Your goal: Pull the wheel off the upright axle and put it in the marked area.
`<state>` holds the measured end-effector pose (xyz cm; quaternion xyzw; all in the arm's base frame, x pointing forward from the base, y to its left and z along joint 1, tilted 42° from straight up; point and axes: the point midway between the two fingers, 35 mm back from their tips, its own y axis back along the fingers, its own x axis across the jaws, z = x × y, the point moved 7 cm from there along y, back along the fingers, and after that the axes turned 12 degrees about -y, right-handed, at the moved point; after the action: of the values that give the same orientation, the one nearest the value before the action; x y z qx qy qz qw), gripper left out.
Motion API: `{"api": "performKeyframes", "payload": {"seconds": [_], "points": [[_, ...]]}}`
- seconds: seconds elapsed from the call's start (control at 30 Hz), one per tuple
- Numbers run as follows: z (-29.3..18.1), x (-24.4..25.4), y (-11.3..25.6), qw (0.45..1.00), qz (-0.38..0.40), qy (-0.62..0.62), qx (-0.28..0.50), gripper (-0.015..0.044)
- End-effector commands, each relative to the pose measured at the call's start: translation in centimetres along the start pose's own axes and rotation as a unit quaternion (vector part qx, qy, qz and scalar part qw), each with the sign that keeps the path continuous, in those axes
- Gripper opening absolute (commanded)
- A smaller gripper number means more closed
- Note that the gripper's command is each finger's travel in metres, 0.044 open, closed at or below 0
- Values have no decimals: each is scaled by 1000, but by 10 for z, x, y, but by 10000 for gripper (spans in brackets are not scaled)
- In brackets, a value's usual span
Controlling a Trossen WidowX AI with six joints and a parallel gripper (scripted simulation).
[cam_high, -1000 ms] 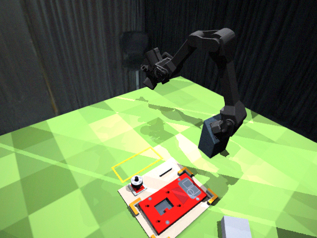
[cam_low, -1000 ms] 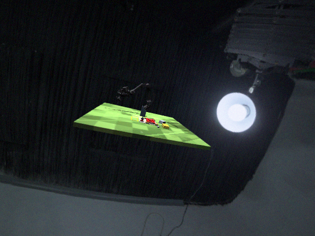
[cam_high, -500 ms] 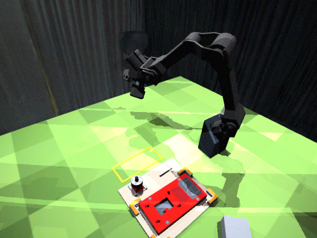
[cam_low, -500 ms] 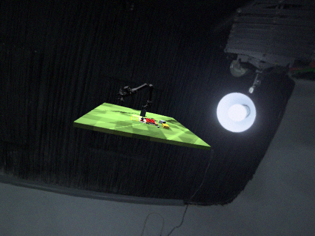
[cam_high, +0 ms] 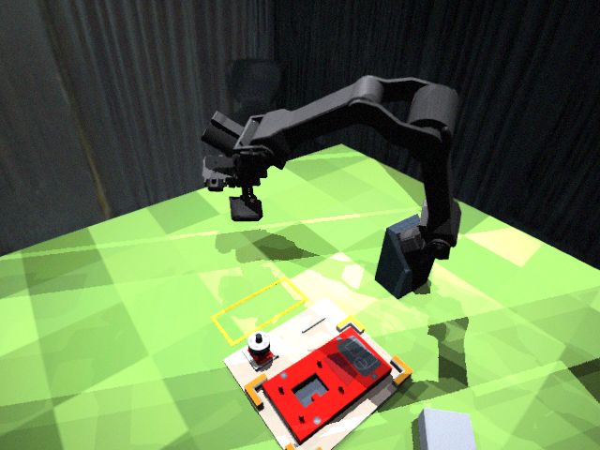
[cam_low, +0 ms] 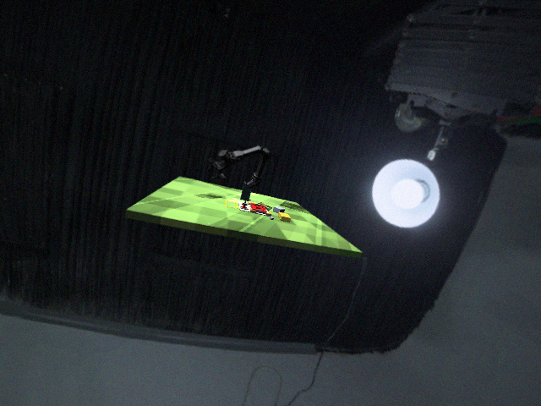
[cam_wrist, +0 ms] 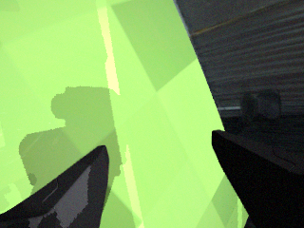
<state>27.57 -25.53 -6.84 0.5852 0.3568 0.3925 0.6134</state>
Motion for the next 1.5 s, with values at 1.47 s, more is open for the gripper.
{"api": "performKeyframes", "payload": {"seconds": [1.47], "points": [[-3, 242, 113, 917, 335, 171, 131, 300]]}}
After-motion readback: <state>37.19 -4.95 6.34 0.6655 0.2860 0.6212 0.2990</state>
